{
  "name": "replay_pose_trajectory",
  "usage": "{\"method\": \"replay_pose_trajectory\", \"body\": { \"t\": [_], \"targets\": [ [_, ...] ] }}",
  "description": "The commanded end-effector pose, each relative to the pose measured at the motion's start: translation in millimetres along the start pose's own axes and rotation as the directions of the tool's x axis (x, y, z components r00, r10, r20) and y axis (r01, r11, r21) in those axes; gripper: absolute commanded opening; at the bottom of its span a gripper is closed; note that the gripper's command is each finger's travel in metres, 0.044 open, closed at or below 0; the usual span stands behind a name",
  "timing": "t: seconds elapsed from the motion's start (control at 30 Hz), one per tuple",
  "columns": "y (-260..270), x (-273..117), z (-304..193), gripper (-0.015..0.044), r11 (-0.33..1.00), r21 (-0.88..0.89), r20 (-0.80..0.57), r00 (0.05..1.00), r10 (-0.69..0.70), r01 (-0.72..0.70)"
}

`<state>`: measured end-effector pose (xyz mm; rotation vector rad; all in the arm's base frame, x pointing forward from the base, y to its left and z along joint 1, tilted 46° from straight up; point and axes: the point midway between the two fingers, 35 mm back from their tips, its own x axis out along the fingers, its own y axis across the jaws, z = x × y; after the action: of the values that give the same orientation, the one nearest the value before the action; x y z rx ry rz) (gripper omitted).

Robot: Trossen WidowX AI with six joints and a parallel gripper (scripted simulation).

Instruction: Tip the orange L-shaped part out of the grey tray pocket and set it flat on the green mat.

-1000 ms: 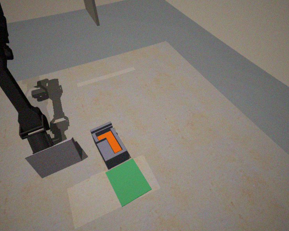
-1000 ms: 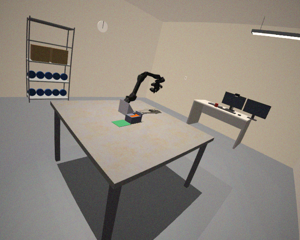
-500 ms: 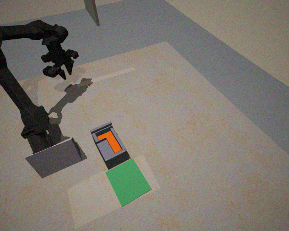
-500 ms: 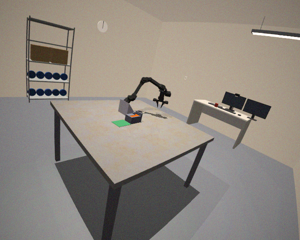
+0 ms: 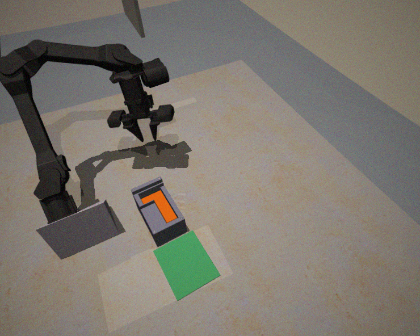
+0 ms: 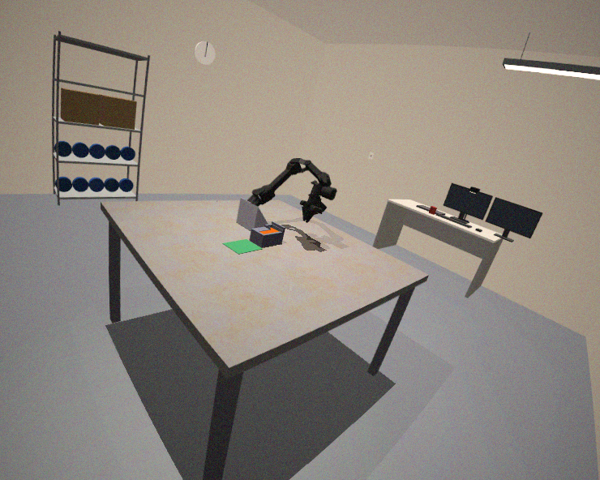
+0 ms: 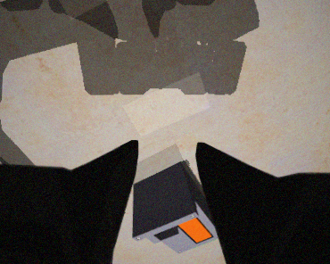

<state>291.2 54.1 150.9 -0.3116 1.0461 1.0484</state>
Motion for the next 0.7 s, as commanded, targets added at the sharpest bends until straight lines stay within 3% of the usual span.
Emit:
{"method": "replay_pose_trajectory", "body": {
  "t": [0.0,0.2,0.33,0.67],
  "targets": [
    [-18,1,-49,0.018,0.961,0.274,-0.006,1.0,0.03,-0.027],
    [-28,3,-123,0.018,0.723,0.679,0.078,0.992,0.098,-0.124],
    [-23,3,-158,0.018,0.52,0.831,0.161,0.98,0.116,-0.198],
    [-23,6,-160,0.018,0.509,0.837,0.166,0.979,0.116,-0.202]
  ]
}}
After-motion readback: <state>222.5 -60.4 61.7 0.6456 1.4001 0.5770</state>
